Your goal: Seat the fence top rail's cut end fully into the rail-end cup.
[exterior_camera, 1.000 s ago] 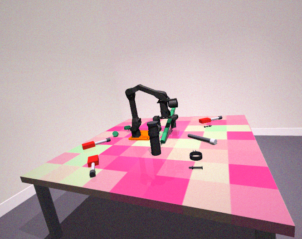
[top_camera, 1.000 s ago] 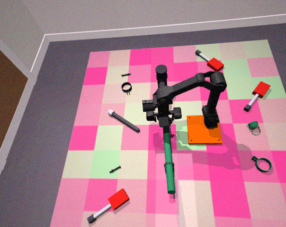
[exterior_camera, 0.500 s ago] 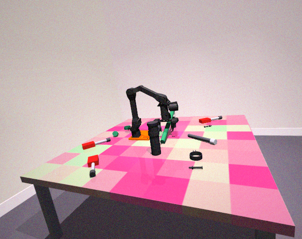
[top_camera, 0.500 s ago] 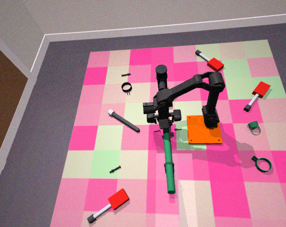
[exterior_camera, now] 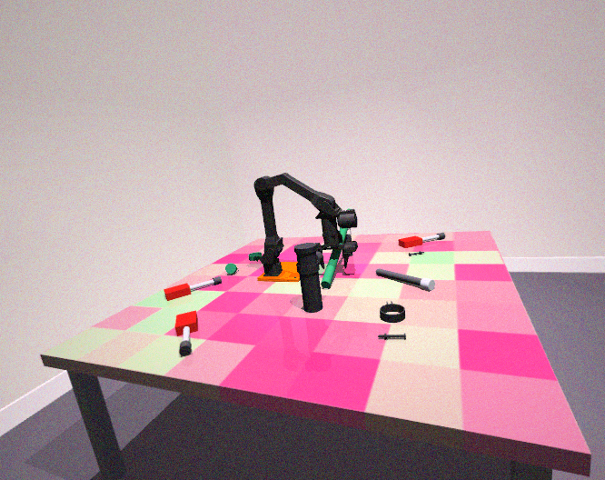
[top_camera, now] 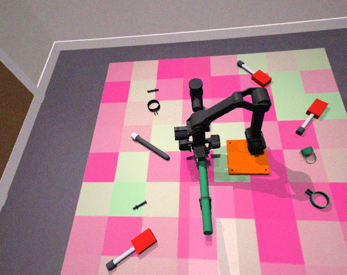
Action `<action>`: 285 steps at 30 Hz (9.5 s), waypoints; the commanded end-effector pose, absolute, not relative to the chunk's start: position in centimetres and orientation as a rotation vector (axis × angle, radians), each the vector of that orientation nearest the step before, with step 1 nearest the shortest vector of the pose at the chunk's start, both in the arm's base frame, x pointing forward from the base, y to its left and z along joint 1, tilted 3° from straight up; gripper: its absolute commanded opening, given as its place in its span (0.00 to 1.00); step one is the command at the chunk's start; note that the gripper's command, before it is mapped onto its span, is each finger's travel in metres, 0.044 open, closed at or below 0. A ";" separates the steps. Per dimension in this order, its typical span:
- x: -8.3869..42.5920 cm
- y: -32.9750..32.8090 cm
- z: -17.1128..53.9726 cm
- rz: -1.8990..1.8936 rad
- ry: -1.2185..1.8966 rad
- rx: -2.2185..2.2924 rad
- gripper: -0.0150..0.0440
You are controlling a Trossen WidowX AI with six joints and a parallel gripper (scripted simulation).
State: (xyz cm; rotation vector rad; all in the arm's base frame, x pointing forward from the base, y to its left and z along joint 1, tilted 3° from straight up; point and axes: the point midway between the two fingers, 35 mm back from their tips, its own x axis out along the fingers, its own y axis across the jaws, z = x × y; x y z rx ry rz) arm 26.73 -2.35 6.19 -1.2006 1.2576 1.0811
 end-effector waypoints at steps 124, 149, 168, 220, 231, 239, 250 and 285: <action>25.5 -6.6 14.4 0.985 1.498 -1.362 0.25; 25.7 -6.2 14.0 1.000 1.494 -1.347 0.25; 25.7 -6.3 14.3 0.997 1.498 -1.353 0.25; 25.6 -6.9 14.5 1.010 1.502 -1.341 0.25; 25.8 -7.7 14.9 1.009 1.503 -1.342 0.25; 25.9 -8.3 15.3 1.009 1.503 -1.342 0.25; 26.0 -9.2 15.5 1.008 1.504 -1.343 0.25; 25.6 -8.9 15.5 1.041 1.506 -1.325 0.83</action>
